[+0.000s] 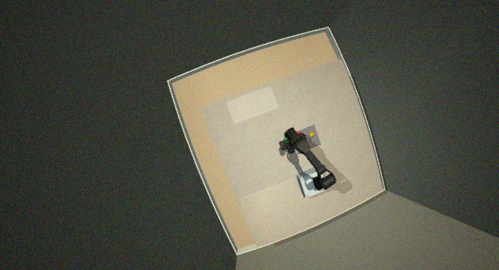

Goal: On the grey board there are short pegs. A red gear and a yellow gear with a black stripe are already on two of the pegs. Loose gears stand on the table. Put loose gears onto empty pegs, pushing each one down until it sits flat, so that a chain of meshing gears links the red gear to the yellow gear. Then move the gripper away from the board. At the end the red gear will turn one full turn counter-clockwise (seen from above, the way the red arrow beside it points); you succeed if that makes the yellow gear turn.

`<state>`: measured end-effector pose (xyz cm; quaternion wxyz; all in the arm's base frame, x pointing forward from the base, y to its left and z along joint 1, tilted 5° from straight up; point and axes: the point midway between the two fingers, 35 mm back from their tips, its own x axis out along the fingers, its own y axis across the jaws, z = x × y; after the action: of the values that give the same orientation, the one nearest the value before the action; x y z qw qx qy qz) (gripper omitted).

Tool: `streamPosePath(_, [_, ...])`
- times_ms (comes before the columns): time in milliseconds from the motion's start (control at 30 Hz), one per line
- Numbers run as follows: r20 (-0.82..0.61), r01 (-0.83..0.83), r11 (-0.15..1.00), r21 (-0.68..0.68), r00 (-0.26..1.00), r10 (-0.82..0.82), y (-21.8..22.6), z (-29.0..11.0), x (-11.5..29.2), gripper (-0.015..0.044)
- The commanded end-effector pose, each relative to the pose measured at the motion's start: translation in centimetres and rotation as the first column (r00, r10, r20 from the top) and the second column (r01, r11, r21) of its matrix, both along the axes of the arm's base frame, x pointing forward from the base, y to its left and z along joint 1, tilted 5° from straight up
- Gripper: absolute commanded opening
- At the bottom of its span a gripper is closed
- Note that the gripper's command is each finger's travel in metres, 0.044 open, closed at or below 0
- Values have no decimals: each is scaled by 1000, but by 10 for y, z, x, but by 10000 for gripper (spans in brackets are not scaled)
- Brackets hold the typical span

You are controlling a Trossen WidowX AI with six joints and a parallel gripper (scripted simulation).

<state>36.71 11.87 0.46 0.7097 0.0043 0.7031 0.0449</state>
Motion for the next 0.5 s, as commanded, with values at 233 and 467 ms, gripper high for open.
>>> streamPosePath(233, [-32, 6, 1000, 1, 999, -6, -1, -17, -5, 440])
streamPosePath(467, [-32, 6, 1000, 1, 999, -6, -1, -21, -5, 440])
